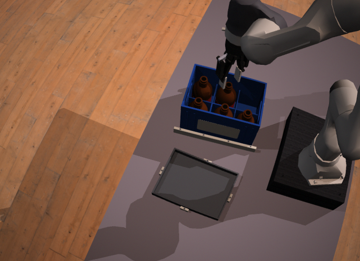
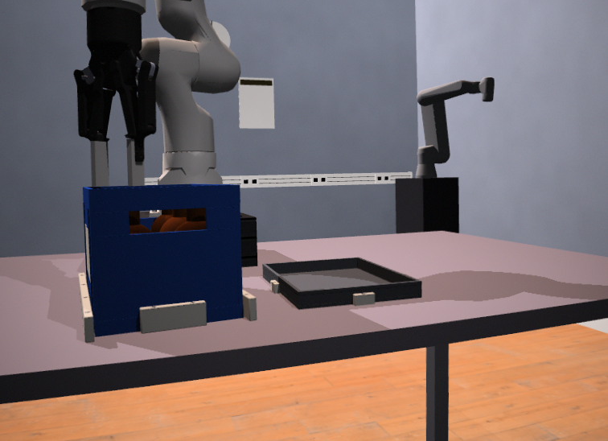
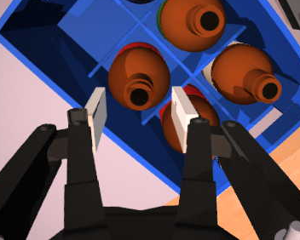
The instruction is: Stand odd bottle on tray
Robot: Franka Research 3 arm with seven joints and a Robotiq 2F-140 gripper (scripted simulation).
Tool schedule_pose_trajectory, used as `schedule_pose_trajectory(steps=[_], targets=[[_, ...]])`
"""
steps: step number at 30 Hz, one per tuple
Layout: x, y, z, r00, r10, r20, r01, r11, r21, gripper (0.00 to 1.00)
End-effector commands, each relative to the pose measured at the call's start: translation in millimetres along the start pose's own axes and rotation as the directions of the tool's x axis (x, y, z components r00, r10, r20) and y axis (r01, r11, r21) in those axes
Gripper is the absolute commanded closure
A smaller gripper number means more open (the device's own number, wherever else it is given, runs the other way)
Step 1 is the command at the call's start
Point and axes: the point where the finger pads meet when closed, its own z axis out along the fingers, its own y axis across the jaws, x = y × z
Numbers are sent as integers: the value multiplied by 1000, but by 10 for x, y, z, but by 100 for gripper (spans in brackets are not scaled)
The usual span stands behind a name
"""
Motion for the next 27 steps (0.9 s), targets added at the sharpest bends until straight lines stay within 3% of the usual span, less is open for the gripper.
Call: schedule_pose_trajectory(steps=[1, 27], targets=[[-2, 7, 45, 1000, -4, 1, 4, 1000, -5, 56], [-2, 9, 310, 1000, -4, 1, 4, 1000, -5, 56]])
